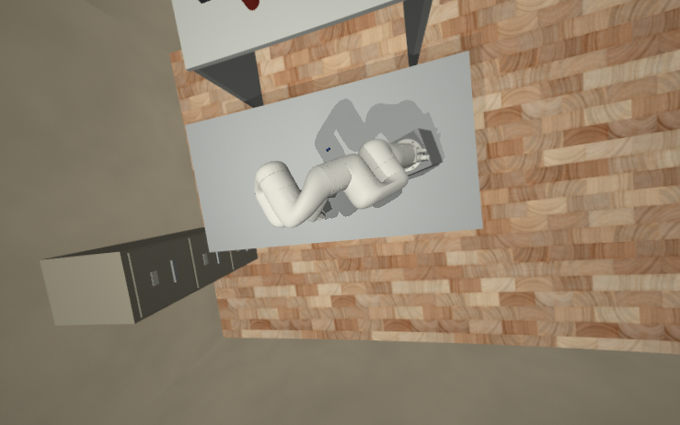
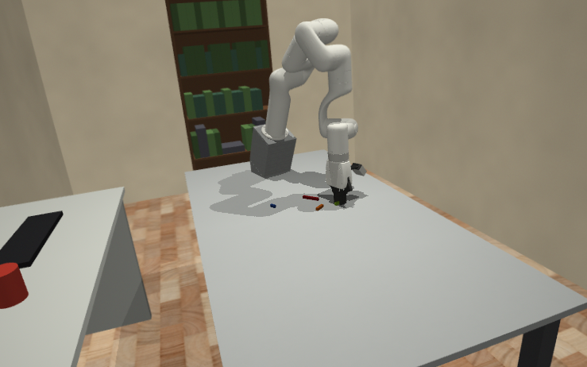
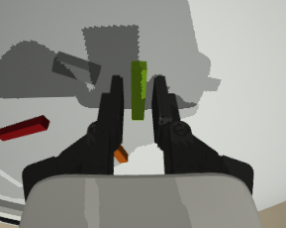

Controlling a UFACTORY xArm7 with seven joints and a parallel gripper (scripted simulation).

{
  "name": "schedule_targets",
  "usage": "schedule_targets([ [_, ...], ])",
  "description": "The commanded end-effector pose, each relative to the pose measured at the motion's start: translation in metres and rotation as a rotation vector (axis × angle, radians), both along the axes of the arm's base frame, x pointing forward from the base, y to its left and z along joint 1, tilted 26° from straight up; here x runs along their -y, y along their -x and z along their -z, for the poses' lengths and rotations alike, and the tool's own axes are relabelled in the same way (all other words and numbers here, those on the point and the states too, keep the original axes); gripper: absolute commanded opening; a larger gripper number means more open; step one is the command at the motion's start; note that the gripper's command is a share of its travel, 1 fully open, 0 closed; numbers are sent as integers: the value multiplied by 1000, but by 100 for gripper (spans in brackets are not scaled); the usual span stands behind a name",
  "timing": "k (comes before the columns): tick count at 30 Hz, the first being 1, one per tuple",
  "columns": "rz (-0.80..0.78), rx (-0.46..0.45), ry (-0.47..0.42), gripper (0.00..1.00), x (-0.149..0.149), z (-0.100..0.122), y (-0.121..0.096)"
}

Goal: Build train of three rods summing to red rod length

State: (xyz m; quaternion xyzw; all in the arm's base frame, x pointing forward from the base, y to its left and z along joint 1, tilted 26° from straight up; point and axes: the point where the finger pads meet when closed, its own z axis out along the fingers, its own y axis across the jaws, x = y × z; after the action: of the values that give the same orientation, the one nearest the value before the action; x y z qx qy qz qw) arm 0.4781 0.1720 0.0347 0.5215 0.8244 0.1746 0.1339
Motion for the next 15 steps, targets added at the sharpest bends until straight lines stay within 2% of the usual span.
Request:
schedule_targets([
  [1,0,3,-1,24,0,-1,-1],
  [8,0,3,-1,24,0,-1,-1],
  [9,0,3,-1,4,0,-1,-1],
  [15,0,3,-1,4,0,-1,-1],
])
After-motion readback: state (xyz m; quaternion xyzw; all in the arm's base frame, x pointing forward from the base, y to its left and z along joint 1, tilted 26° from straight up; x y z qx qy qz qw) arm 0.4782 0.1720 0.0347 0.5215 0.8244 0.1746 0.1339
